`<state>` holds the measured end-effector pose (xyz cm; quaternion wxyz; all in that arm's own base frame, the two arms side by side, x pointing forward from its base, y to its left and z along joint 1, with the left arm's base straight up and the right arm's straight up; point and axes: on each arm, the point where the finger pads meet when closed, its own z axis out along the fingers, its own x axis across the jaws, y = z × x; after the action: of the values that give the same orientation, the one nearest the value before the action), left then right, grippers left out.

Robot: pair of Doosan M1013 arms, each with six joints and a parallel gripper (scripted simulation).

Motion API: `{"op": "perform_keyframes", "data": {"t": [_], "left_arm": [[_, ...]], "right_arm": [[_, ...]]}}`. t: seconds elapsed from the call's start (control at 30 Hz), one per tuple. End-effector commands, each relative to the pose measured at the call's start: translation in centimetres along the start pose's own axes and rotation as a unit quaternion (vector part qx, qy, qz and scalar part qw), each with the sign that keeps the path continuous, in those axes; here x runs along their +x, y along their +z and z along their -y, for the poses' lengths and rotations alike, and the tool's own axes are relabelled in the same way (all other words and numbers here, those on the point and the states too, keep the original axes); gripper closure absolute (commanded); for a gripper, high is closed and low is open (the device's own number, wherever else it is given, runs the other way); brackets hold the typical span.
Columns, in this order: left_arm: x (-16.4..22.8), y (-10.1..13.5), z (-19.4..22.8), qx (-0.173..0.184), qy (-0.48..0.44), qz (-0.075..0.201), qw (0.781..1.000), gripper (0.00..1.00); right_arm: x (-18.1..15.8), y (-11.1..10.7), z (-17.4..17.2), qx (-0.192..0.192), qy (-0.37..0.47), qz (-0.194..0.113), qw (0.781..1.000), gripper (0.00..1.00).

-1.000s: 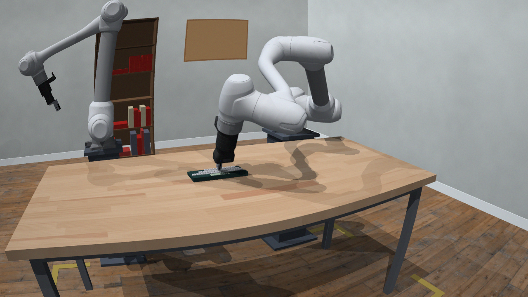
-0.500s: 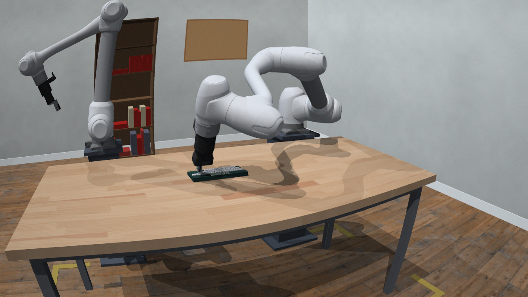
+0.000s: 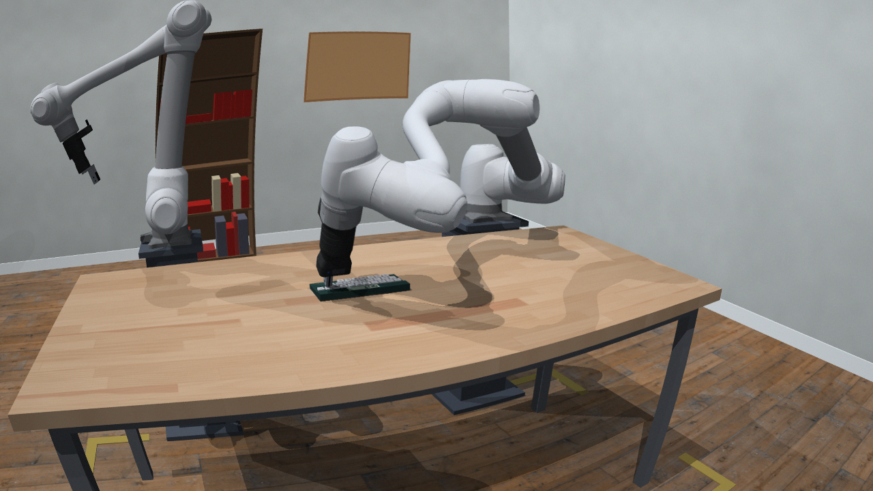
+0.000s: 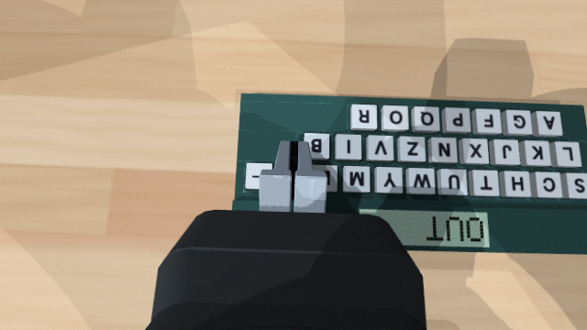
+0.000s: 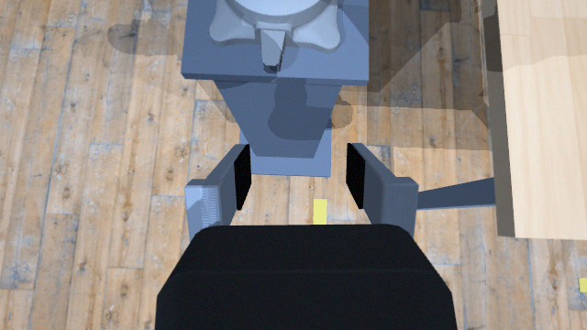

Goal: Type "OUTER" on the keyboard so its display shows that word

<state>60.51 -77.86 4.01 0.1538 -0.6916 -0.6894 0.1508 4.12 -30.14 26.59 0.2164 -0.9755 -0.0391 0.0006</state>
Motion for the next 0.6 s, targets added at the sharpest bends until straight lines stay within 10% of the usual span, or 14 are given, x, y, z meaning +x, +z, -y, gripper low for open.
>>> {"op": "perform_keyframes", "data": {"t": [0.0, 0.57], "left_arm": [[-0.21, 0.33, -0.02, 0.002, 0.002, 0.004, 1.0, 1.0], [-0.21, 0.49, -0.09, 0.002, 0.001, 0.004, 1.0, 1.0]], "right_arm": [[0.08, -0.24, 0.21, 0.0, -0.002, -0.003, 1.0, 0.0], [0.08, -0.24, 0.21, 0.0, -0.002, -0.003, 1.0, 0.0]]}}
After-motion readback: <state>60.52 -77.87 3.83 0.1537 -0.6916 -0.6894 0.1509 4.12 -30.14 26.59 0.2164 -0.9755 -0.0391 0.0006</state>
